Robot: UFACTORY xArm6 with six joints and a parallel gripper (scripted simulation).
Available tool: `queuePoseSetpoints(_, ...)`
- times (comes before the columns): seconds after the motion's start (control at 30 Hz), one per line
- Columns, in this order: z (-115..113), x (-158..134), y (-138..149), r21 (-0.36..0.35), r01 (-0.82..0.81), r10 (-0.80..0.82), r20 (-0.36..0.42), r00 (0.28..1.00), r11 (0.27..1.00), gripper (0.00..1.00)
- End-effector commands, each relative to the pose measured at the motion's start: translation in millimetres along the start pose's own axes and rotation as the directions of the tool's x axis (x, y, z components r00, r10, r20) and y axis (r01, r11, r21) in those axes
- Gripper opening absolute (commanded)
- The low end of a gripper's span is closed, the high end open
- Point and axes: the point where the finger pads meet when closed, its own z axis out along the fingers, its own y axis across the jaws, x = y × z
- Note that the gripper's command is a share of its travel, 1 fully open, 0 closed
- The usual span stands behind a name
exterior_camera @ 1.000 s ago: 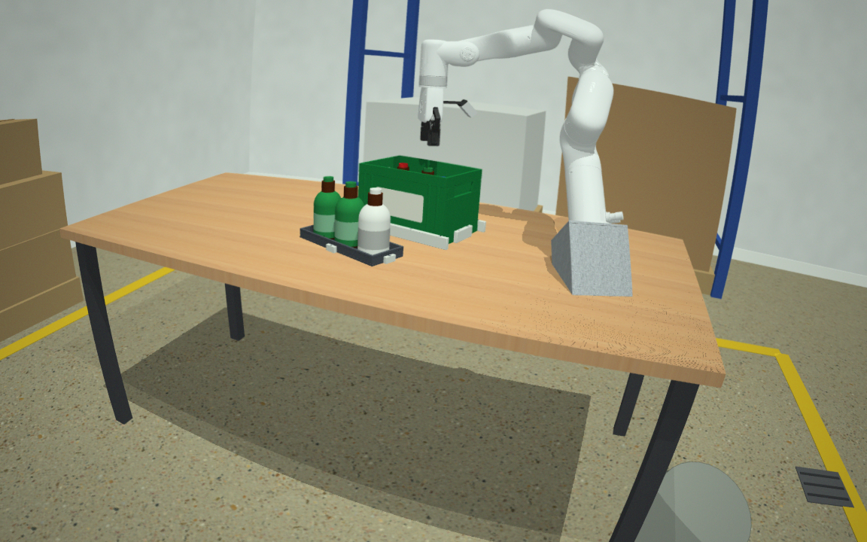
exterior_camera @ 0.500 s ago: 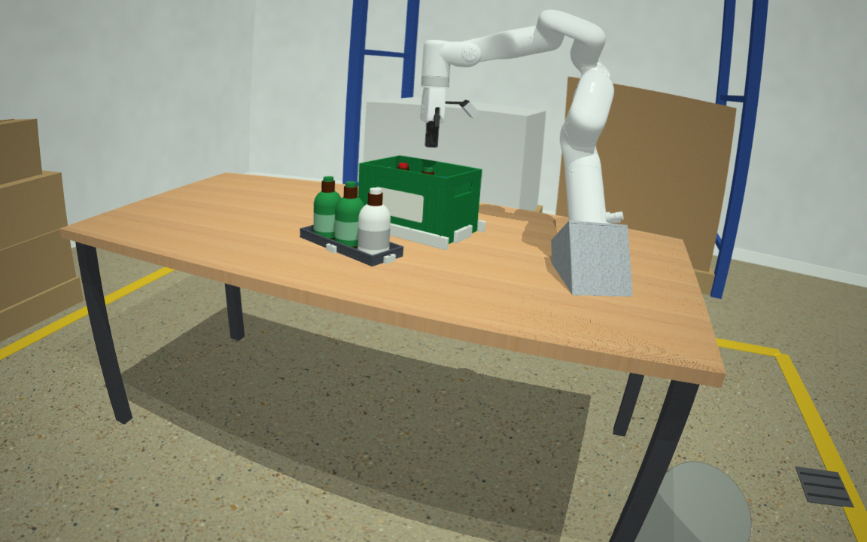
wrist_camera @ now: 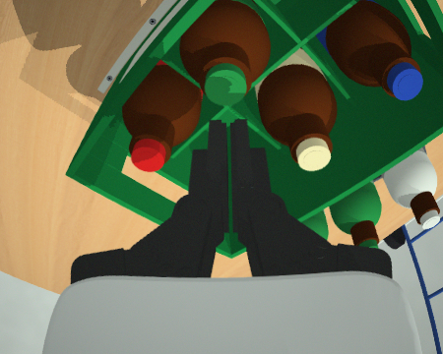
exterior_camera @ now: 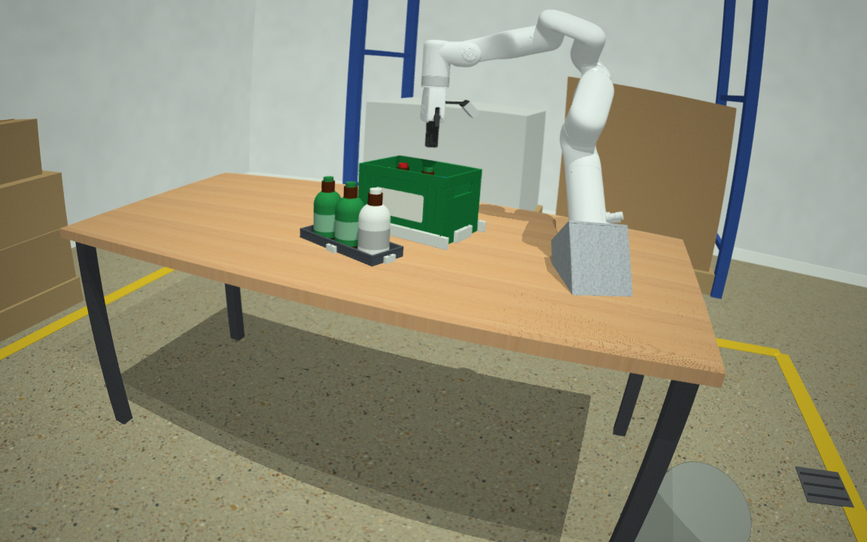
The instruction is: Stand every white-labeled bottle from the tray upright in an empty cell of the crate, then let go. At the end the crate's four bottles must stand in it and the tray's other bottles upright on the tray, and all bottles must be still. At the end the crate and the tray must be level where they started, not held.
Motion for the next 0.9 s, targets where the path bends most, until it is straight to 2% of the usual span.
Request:
queuePoseSetpoints(0.0,-1.2,-0.6,-0.7,0.001,-0.001,0.001,0.003,1.000,1.000,0.00)
queuePoseSetpoints(0.2,-1.2,-1.1,-0.4,0.001,-0.001,0.001,0.003,1.000,1.000,0.00)
queuePoseSetpoints(0.3,-2.7,-20.9,13.3,-0.004,-0.013,0.013,0.005,1.000,1.000,0.00)
queuePoseSetpoints(0.37,-2.7,-20.9,13.3,-0.004,-0.013,0.013,0.005,1.000,1.000,0.00)
queuePoseSetpoints(0.47,-5.7,-71.9,58.8,-0.014,-0.047,0.047,0.006,0.999,0.999,0.00)
queuePoseSetpoints(0.53,-5.9,-80.4,75.3,-0.016,-0.077,0.077,0.005,0.997,0.997,0.00)
queuePoseSetpoints(0.8,-4.0,-132.4,177.3,0.000,-0.139,0.139,0.003,0.990,0.990,0.00)
queuePoseSetpoints(0.83,-3.5,-139.5,189.6,0.000,-0.139,0.139,0.003,0.990,0.990,0.65)
queuePoseSetpoints(0.87,-3.0,-146.9,201.8,0.000,-0.139,0.139,0.003,0.990,0.990,0.65)
